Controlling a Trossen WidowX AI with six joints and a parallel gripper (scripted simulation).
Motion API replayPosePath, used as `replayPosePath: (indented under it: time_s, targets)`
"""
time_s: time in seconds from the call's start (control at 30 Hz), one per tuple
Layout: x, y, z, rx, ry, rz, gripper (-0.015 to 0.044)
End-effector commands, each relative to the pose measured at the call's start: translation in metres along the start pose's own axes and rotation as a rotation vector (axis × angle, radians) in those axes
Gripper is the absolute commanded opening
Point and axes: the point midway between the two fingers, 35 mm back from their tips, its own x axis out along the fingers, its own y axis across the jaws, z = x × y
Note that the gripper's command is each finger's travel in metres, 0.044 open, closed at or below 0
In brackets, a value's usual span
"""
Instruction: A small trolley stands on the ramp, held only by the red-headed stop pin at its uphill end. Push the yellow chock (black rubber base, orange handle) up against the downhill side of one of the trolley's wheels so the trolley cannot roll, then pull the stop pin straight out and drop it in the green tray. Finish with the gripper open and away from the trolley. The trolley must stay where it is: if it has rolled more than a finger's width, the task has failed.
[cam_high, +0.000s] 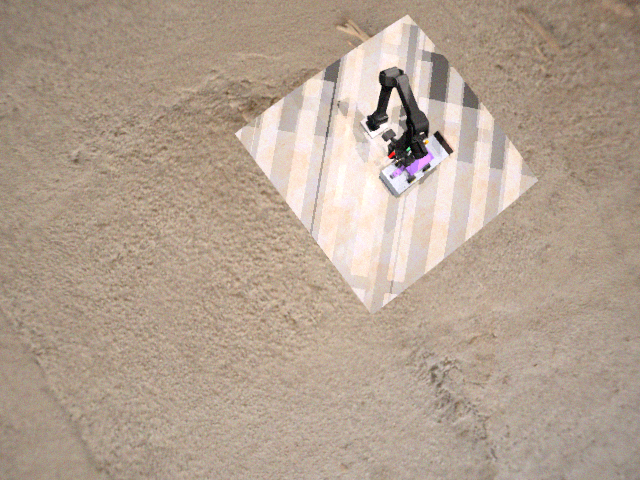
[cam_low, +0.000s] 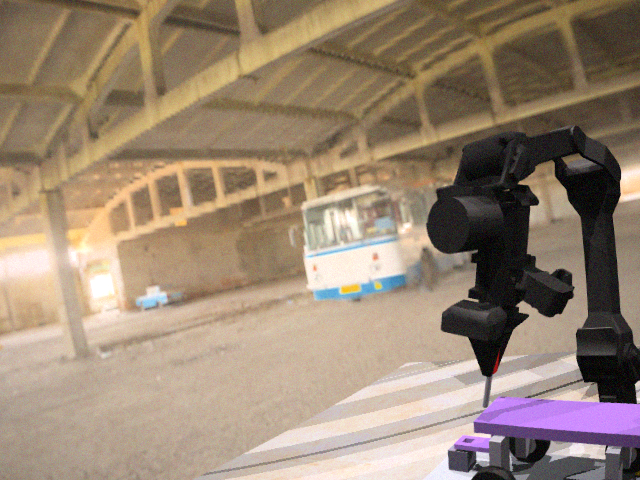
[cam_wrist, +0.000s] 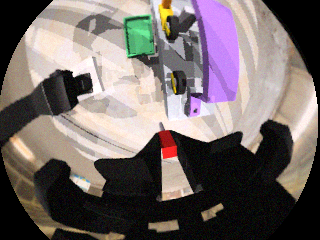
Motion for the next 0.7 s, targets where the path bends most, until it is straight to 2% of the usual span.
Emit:
replayPosePath:
  time_s: [0.0, 0.67]
  targets:
    - [-0.002, 0.001, 0.012, 0.000, 0.005, 0.001, 0.0000]
    - [-0.010, -0.002, 0.078, 0.000, -0.001, 0.001, 0.0000]
